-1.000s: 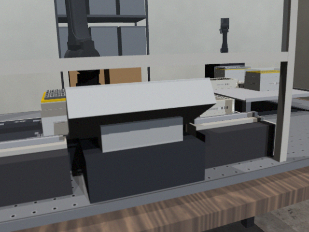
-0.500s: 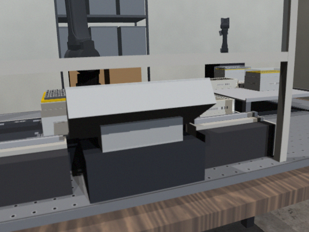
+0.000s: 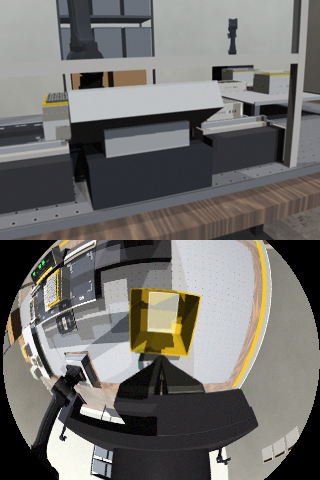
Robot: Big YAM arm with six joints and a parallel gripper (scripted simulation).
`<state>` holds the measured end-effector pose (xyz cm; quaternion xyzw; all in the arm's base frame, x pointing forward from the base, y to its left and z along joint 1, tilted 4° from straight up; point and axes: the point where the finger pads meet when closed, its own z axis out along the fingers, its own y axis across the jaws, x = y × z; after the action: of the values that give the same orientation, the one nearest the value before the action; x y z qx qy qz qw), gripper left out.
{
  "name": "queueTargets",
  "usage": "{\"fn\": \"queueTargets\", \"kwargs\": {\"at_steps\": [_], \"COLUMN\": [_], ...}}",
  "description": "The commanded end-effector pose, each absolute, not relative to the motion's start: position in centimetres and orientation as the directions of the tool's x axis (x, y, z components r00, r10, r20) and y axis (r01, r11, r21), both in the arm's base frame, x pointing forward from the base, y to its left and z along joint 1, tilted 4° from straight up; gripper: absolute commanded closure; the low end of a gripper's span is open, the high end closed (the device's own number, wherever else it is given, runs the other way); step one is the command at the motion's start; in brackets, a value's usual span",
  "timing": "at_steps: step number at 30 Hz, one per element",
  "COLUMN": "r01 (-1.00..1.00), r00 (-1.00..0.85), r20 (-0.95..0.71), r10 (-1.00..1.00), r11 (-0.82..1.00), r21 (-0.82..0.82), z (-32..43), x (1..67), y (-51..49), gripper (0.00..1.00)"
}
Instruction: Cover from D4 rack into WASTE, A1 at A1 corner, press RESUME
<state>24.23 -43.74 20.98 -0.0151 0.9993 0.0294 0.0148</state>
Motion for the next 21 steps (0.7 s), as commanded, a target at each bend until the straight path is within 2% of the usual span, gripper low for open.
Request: {"fn": "queueTargets", "kwargs": {"at_steps": [1,21], "r01": [-0.035,-0.101], "r00": [-0.998,-0.993], "r20": [-0.058,-0.061], "r10": [-0.034,-0.101], "r11": [0.999,0.995], "r21": [0.009,-0.001], "z": [23.88,24.63], "x": [25.88,25.87], "y": [-44.88,-44.88], "gripper": [1.0,1.0]}}
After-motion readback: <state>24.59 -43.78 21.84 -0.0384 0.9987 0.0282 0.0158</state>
